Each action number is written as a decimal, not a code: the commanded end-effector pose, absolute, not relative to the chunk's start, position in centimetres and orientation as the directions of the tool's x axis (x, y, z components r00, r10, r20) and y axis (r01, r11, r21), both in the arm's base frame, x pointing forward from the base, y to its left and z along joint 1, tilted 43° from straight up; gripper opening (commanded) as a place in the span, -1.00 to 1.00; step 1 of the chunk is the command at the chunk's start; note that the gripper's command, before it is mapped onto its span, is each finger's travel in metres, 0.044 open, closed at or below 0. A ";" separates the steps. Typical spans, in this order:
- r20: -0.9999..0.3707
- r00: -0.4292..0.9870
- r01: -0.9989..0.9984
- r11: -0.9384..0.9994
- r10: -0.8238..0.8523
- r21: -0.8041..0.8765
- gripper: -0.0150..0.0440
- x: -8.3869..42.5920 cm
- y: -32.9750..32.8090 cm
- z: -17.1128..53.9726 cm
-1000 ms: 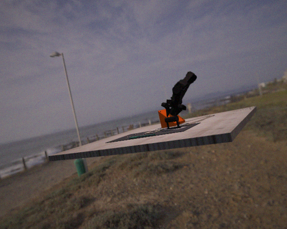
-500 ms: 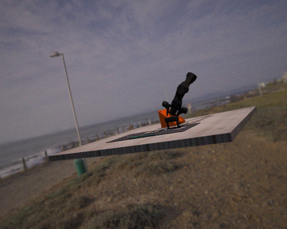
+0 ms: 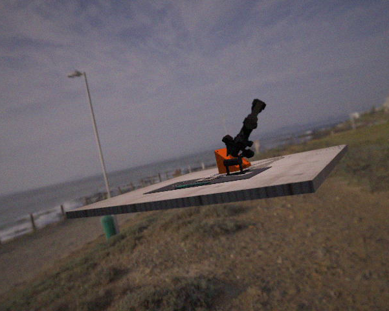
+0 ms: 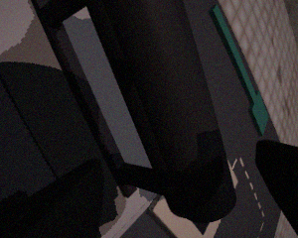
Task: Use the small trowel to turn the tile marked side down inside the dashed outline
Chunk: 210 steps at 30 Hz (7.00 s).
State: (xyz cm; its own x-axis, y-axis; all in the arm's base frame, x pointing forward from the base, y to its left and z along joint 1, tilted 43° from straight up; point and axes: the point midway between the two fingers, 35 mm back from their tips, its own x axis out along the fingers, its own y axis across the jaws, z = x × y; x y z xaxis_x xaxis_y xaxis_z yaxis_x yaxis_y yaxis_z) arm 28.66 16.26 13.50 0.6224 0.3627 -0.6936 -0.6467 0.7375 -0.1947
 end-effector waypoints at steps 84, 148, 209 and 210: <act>-0.634 0.692 -0.679 0.609 0.345 -0.410 -0.49 32.8 16.3 11.8; -0.458 0.717 -0.697 0.549 0.526 -0.461 -0.49 36.5 17.6 10.0; -0.509 0.717 -0.697 0.491 0.476 -0.523 -0.49 36.9 8.5 8.8; -0.509 0.717 -0.697 0.490 0.476 -0.523 -0.49 36.9 8.3 8.8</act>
State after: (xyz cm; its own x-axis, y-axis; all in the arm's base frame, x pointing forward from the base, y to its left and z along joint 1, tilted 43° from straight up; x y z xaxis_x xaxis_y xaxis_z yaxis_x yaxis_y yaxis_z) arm 36.60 9.31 8.47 0.7029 0.4870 -0.5184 -0.7113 0.4839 -0.5098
